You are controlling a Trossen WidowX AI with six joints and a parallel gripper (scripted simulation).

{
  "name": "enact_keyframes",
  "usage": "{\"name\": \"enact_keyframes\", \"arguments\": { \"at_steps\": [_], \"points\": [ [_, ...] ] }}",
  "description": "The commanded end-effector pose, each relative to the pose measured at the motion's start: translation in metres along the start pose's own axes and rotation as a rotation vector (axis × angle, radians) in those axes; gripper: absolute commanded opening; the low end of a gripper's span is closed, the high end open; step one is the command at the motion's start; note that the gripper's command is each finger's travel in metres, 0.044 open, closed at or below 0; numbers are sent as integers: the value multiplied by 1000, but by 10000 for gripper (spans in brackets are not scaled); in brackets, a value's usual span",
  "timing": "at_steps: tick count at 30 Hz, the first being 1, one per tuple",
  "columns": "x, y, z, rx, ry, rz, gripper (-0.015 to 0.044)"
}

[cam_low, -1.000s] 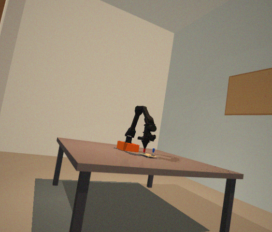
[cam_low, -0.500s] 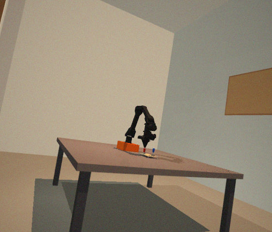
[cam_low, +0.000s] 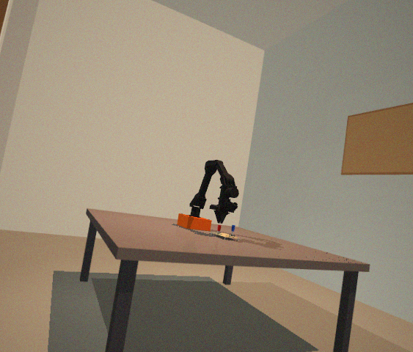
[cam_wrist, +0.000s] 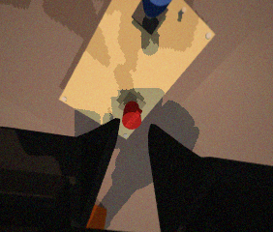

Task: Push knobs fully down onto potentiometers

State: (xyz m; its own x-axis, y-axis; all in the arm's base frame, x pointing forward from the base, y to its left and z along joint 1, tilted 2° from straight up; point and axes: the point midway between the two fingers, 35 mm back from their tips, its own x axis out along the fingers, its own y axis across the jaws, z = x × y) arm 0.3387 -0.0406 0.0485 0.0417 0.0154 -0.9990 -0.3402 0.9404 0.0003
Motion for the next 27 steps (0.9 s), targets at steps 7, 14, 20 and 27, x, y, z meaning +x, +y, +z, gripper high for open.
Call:
{"name": "enact_keyframes", "arguments": {
  "at_steps": [7, 14, 20, 27],
  "points": [
    [-14, -8, 21, 154, -42, -55, 0],
    [-18, -8, 28, 396, -46, -44, 0],
    [-21, -8, 33, 604, -48, -35, 0],
    [-24, -8, 39, 847, -49, -24, 0]
  ]
}}
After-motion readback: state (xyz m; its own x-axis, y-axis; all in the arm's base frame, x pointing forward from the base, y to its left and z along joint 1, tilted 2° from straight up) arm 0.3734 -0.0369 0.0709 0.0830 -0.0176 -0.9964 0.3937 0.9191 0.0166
